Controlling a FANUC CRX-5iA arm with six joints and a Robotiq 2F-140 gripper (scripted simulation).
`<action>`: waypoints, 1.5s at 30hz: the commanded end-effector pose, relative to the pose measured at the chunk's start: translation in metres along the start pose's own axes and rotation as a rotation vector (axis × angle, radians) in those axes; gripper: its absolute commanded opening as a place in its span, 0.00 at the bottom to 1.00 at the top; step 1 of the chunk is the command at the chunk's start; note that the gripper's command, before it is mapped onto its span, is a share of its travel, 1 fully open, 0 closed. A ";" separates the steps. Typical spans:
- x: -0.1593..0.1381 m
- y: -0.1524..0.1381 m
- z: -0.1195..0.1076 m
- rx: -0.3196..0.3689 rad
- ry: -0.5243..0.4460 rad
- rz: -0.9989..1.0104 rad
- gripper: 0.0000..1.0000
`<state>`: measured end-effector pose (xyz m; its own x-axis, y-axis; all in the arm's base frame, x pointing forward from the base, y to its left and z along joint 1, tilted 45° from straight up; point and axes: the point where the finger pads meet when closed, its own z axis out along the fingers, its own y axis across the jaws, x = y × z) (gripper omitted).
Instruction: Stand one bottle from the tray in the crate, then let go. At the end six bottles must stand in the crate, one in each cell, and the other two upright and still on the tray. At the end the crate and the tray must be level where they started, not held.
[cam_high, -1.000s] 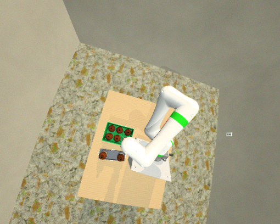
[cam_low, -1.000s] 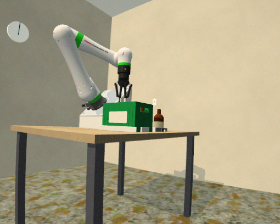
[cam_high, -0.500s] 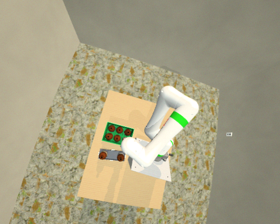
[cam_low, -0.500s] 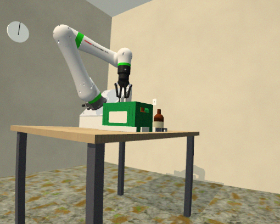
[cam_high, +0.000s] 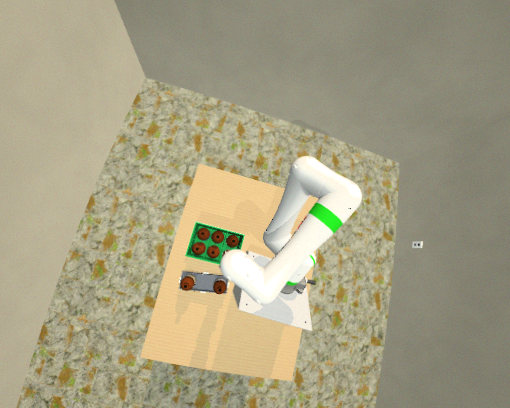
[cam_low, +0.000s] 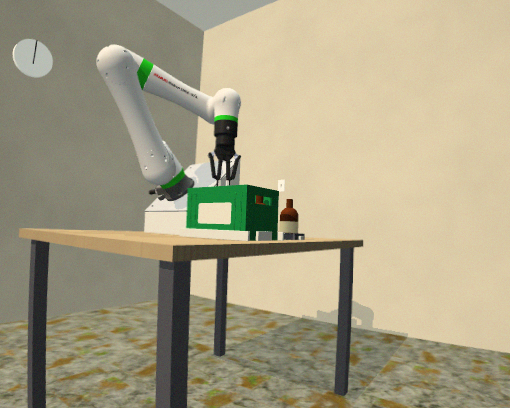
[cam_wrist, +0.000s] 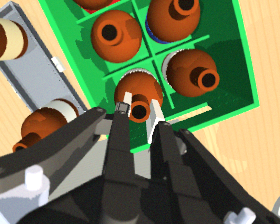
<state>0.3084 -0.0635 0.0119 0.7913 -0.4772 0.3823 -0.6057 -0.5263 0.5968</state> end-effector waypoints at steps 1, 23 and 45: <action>0.000 0.000 0.001 0.000 0.000 0.000 0.00; 0.000 0.000 0.009 0.000 0.000 0.000 0.00; 0.000 0.000 0.012 0.000 0.000 0.000 0.00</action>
<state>0.3074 -0.0719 0.0034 0.7913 -0.4772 0.3823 -0.6057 -0.5263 0.5968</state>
